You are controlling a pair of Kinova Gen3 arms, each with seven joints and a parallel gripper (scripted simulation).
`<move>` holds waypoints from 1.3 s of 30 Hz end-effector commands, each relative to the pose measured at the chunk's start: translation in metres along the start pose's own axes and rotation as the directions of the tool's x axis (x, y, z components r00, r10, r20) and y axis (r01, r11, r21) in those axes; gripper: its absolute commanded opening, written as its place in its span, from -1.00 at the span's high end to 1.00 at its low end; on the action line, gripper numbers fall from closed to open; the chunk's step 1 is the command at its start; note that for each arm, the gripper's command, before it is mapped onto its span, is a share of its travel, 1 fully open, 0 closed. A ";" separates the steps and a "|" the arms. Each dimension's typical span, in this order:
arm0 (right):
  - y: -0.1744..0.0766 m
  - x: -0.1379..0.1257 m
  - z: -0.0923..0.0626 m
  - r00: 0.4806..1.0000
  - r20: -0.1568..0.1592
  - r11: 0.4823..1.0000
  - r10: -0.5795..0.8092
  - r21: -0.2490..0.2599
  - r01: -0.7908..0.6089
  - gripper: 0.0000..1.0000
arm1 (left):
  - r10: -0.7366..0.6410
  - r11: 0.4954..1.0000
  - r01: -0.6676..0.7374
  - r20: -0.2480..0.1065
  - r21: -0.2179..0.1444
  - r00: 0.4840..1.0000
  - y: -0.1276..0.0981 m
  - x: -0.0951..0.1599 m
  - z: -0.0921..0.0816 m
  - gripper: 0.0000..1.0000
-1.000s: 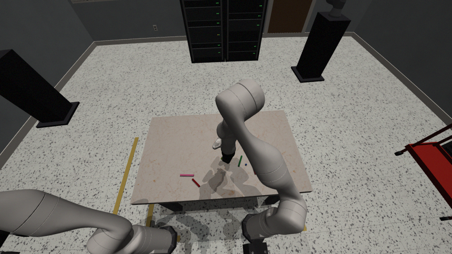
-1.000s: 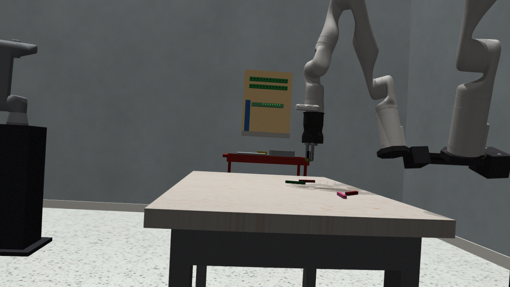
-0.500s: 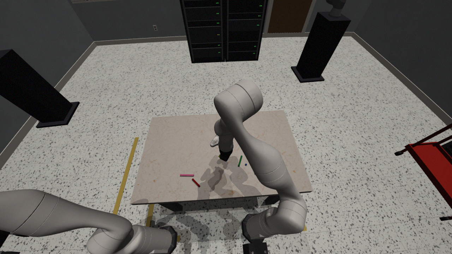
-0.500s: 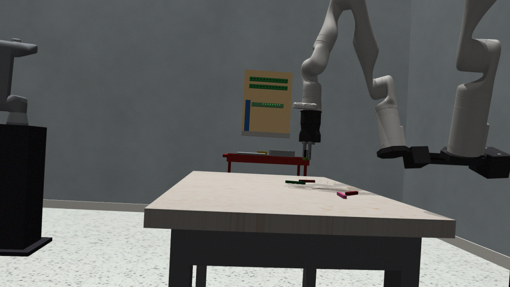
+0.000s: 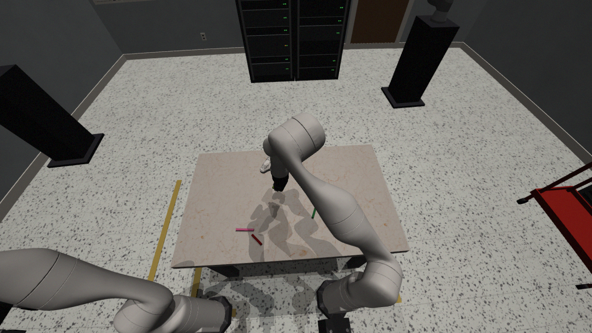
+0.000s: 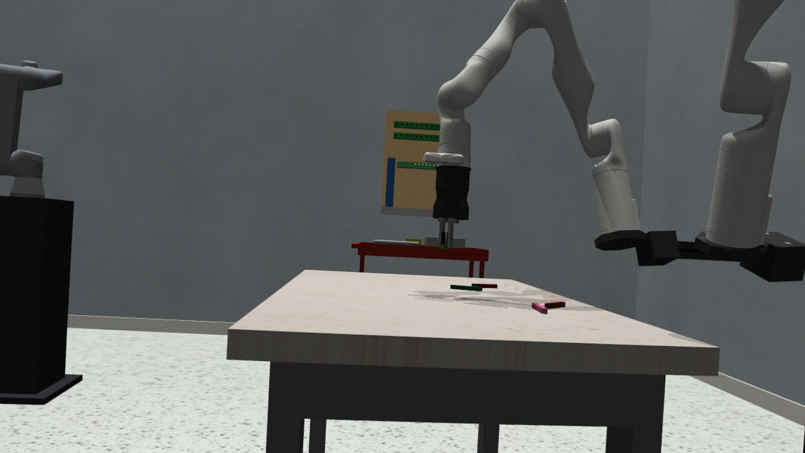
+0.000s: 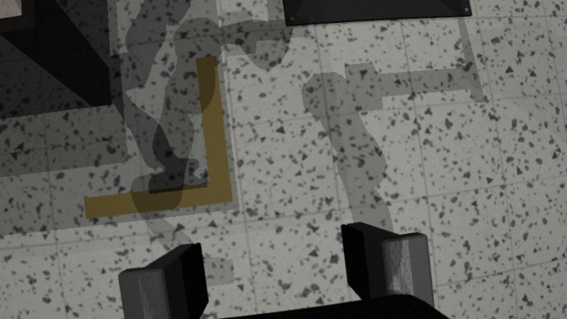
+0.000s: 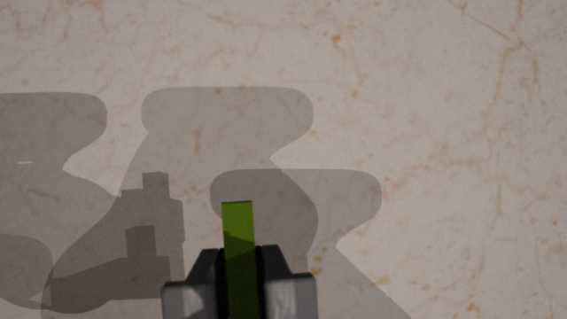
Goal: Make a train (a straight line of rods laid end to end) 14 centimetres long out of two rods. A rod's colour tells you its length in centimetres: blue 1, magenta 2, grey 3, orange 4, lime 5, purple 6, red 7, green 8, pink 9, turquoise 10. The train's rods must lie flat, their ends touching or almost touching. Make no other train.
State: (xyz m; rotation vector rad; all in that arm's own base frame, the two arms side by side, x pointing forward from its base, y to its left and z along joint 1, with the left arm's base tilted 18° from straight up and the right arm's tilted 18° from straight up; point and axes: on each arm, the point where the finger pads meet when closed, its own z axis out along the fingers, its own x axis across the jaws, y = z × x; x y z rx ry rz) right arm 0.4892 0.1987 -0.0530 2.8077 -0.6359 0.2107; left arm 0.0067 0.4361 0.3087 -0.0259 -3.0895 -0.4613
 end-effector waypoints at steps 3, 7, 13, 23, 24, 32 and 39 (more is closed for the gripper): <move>-0.022 0.022 0.007 1.000 0.000 1.000 -0.021 -0.022 0.021 0.52 | 0.002 1.000 -0.002 0.004 -0.001 1.000 0.001 -0.001 0.000 -1.00; -0.034 0.030 0.005 0.999 -0.001 0.999 -0.033 -0.023 0.033 0.52 | 0.002 1.000 -0.002 0.004 -0.001 1.000 0.001 -0.001 0.000 -1.00; -0.041 0.035 0.002 0.999 -0.011 0.999 -0.035 -0.009 0.034 0.52 | 0.002 1.000 -0.002 0.004 -0.001 1.000 0.001 -0.001 0.000 -1.00; -0.041 0.035 0.002 0.999 -0.011 0.999 -0.035 -0.009 0.034 0.52 | 0.002 1.000 -0.002 0.004 -0.001 1.000 0.001 -0.001 0.000 -1.00; -0.041 0.035 0.002 0.999 -0.011 0.999 -0.035 -0.009 0.034 0.52 | 0.002 1.000 -0.002 0.004 -0.001 1.000 0.001 -0.001 0.000 -1.00; -0.041 0.035 0.011 0.999 -0.011 0.999 -0.034 -0.009 0.034 0.52 | 0.002 1.000 -0.002 0.004 -0.001 1.000 0.001 -0.001 0.000 -1.00; -0.041 0.035 0.028 0.999 -0.010 0.999 -0.035 -0.011 0.035 0.52 | 0.002 1.000 -0.002 0.004 -0.001 1.000 0.001 -0.001 0.000 -1.00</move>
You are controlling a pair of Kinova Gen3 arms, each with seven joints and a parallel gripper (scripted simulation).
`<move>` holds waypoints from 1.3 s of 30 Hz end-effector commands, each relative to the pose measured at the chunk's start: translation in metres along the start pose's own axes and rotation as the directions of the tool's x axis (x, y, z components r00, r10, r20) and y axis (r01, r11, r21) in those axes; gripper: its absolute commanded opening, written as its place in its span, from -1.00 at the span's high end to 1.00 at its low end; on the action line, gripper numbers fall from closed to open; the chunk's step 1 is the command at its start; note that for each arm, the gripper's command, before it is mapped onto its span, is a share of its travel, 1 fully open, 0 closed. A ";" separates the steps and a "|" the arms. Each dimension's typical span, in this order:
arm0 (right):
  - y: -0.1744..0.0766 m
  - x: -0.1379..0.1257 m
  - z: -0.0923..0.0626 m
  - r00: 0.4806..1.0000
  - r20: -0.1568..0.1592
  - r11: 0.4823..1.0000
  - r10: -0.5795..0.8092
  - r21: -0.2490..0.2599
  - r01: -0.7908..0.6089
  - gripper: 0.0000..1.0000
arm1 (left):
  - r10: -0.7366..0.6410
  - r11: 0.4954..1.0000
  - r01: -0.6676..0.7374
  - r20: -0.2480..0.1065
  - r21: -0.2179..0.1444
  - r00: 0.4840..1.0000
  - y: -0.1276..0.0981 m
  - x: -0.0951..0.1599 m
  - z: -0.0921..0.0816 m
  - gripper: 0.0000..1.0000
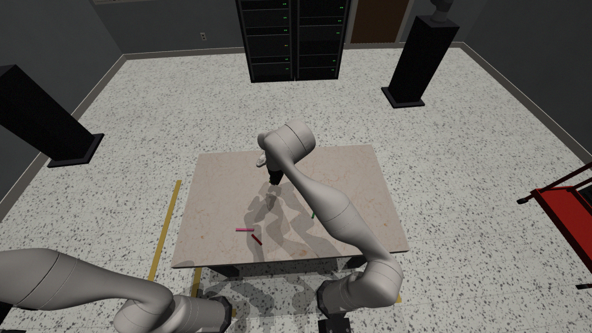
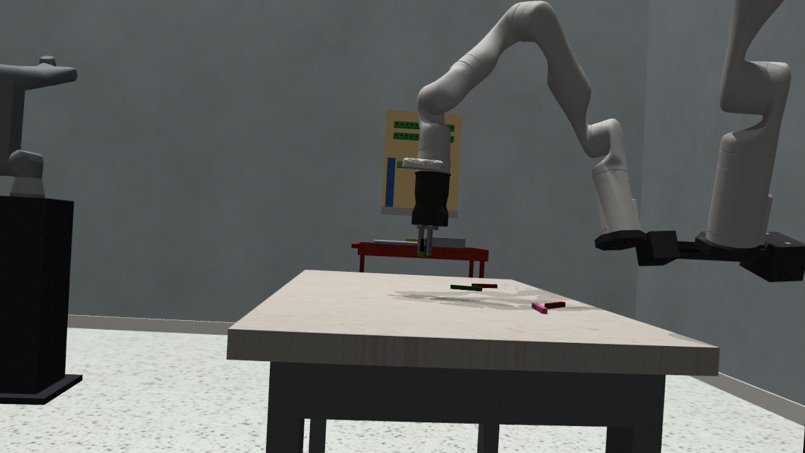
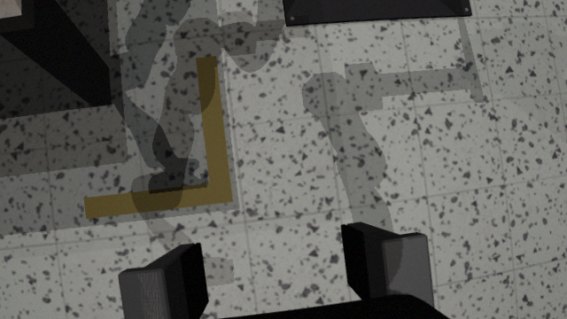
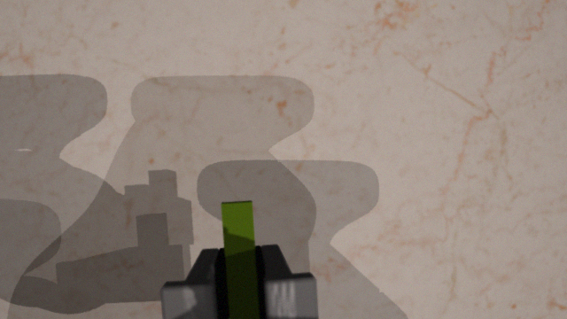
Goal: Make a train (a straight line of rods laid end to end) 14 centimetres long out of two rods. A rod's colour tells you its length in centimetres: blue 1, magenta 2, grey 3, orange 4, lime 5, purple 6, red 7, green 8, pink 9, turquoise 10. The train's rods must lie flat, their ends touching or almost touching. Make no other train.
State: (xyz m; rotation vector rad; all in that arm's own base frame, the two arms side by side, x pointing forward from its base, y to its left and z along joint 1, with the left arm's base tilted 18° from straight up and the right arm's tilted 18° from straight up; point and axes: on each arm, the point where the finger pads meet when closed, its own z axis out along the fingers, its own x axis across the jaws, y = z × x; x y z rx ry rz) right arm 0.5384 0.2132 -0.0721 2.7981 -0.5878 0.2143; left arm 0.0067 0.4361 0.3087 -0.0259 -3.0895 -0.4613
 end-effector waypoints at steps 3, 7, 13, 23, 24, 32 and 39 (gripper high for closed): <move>-0.002 0.000 0.025 1.000 0.002 1.000 -0.004 0.001 0.004 0.52 | 0.002 1.000 -0.002 0.004 -0.001 1.000 0.001 -0.001 0.000 -1.00; -0.002 0.000 0.043 1.000 0.002 1.000 -0.004 0.001 0.004 0.52 | 0.002 1.000 -0.002 0.004 -0.001 1.000 0.001 -0.001 0.000 -1.00; -0.003 0.000 0.063 1.000 0.002 1.000 -0.004 0.001 0.004 0.52 | 0.002 1.000 -0.002 0.004 -0.001 1.000 0.001 -0.001 0.000 -1.00; -0.004 0.001 0.072 1.000 0.000 1.000 -0.003 0.006 0.003 0.52 | 0.002 1.000 -0.002 0.004 -0.001 1.000 0.001 -0.001 0.000 -1.00; -0.004 0.001 0.072 1.000 0.000 1.000 -0.003 0.006 0.003 0.52 | 0.002 1.000 -0.002 0.004 -0.001 1.000 0.001 -0.001 0.000 -1.00; -0.004 0.001 0.072 1.000 0.001 1.000 -0.003 0.006 0.003 0.52 | 0.002 1.000 -0.002 0.004 -0.001 1.000 0.001 -0.001 0.000 -1.00; -0.004 0.001 0.072 1.000 0.001 1.000 -0.003 0.006 0.003 0.52 | 0.002 1.000 -0.002 0.004 -0.001 1.000 0.001 -0.001 0.000 -1.00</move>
